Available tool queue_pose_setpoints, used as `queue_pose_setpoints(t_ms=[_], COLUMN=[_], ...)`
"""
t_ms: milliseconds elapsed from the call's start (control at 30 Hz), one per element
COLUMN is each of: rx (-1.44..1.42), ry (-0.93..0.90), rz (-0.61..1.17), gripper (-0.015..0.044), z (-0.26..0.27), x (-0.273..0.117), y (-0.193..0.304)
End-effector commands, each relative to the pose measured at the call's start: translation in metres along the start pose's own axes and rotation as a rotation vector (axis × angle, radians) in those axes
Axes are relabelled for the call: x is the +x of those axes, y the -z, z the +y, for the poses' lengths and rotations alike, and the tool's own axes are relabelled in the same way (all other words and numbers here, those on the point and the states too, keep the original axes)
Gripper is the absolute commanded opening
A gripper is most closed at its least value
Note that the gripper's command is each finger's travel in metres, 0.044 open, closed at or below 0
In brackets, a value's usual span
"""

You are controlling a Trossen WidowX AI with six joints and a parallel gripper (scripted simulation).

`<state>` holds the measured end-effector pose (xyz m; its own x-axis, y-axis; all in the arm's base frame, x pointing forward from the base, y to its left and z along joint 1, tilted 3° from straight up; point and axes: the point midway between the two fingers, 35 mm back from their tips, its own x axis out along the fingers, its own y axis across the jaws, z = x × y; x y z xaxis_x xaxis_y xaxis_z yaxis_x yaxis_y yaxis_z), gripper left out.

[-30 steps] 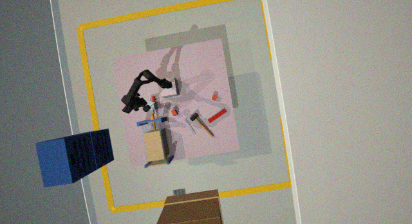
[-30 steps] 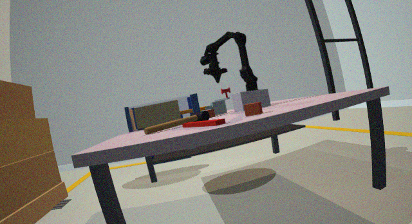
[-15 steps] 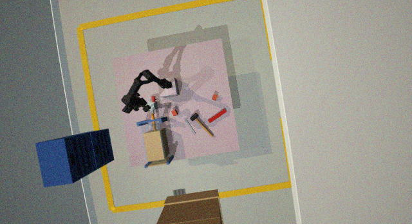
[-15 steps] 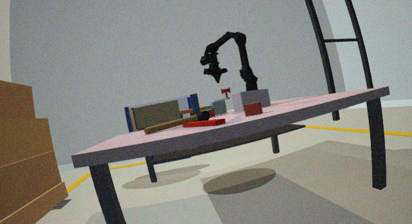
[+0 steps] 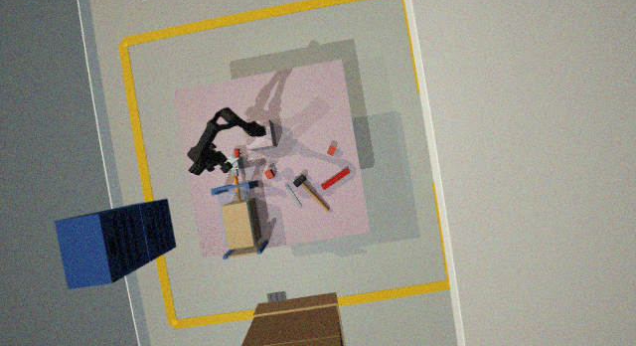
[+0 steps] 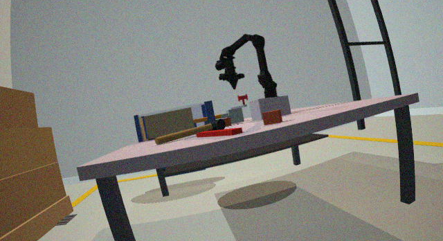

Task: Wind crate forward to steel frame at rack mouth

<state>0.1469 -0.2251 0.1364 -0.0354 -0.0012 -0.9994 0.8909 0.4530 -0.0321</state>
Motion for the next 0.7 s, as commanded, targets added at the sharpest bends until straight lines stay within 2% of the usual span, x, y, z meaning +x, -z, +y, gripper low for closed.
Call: queue_pose_setpoints(t_ms=[0,300,400,667], rx=[0.0,0.0,-0.132,-0.869], ry=[0.0,0.0,0.001,0.005], rz=[0.0,0.0,0.0,0.002], gripper=[0.0,0.0,0.0079,0.0289], z=[0.0,0.0,0.0,-0.002], x=[0.0,0.0,0.002,0.014], y=[0.0,0.0,0.008,0.05])
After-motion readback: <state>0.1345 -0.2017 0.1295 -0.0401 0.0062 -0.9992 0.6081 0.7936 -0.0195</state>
